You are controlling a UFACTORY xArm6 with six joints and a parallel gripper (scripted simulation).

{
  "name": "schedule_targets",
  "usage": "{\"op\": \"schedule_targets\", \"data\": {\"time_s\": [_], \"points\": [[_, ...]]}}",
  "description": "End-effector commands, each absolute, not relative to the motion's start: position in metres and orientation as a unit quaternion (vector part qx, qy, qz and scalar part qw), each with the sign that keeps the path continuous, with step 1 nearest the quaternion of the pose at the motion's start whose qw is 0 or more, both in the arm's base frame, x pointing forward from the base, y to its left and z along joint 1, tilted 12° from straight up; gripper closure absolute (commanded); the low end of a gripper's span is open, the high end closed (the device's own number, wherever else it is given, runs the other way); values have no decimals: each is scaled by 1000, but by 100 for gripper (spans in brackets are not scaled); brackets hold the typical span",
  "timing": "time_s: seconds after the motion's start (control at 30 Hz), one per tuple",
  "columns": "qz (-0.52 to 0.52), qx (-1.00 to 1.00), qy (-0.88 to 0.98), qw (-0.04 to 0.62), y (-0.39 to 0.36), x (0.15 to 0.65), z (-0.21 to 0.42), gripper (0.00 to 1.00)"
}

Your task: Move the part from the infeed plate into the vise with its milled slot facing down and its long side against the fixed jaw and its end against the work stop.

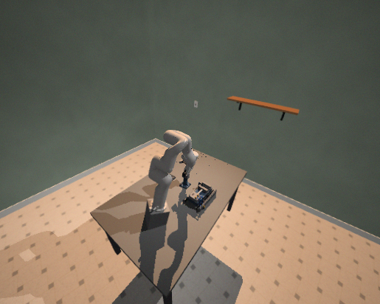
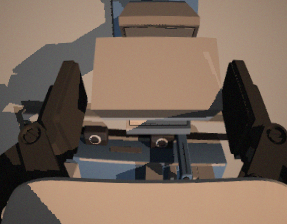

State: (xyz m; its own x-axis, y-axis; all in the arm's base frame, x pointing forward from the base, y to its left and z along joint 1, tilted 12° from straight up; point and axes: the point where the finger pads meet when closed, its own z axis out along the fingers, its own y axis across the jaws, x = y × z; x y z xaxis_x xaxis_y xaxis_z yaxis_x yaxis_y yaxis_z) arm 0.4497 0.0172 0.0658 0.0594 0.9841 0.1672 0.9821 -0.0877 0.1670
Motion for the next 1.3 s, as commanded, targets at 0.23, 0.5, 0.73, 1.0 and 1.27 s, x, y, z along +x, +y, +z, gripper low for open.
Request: {"op": "schedule_targets", "data": {"time_s": [0.23,0.5,0.73,1.0,1.27], "points": [[98,731,675,25,18,451,67,11],[77,733,674,45,19,451,67,11],[63,735,673,57,19,451,67,11],[41,736,671,78,20,451,67,11],[22,737,669,94,20,451,67,11]]}}
